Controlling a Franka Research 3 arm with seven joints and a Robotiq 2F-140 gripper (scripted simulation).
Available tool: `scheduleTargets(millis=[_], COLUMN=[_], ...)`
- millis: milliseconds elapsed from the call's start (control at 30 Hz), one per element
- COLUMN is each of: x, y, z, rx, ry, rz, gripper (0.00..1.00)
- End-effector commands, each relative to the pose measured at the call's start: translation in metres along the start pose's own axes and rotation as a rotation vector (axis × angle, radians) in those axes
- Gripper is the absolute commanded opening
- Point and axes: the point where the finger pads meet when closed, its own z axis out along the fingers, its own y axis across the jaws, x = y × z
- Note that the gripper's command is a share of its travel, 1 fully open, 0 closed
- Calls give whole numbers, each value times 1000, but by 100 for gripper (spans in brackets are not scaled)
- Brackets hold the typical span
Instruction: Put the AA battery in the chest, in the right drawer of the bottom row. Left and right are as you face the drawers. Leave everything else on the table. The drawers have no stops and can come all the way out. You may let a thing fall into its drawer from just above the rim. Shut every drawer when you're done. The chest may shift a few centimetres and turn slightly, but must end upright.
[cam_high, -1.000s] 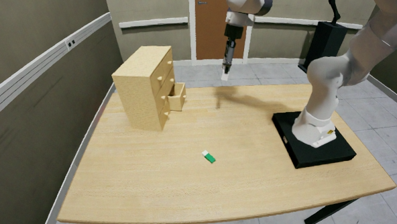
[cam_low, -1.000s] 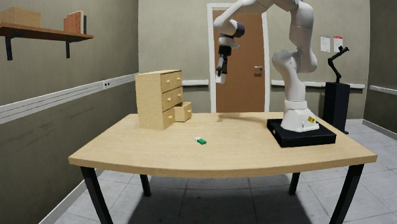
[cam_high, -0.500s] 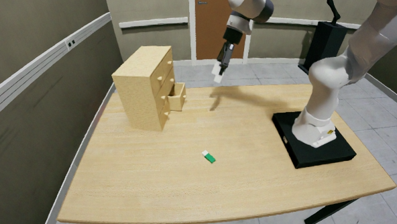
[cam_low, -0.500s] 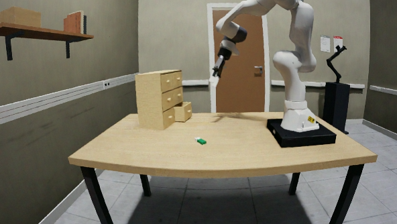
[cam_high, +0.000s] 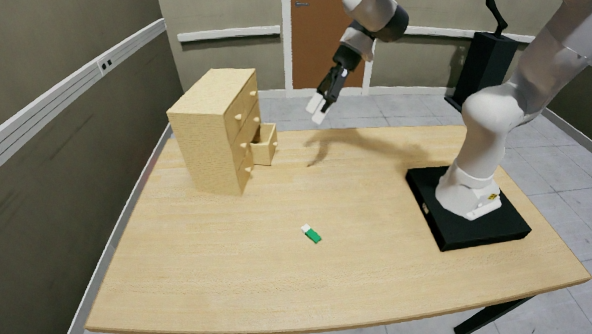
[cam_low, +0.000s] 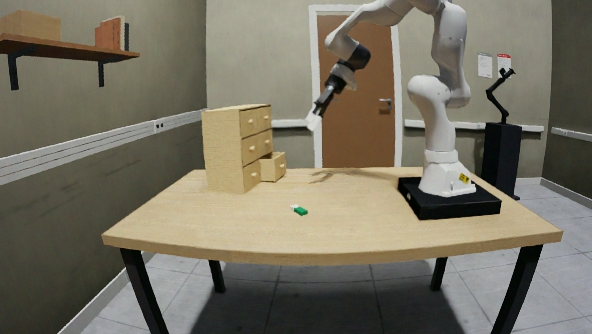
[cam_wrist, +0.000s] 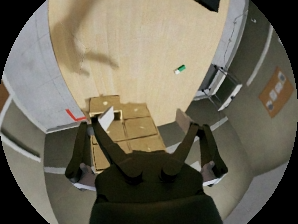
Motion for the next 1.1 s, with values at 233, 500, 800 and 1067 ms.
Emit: scheduleTargets(millis=[233, 500, 800, 1067], x=[-13, -21, -26, -28], y=[-5, -9, -16, -25], z=[6, 11, 13, 16], rx=[-6, 0, 17, 47], ry=[-124, -212, -281, -352], rz=[-116, -131, -139, -142], gripper=[100, 100, 100, 100])
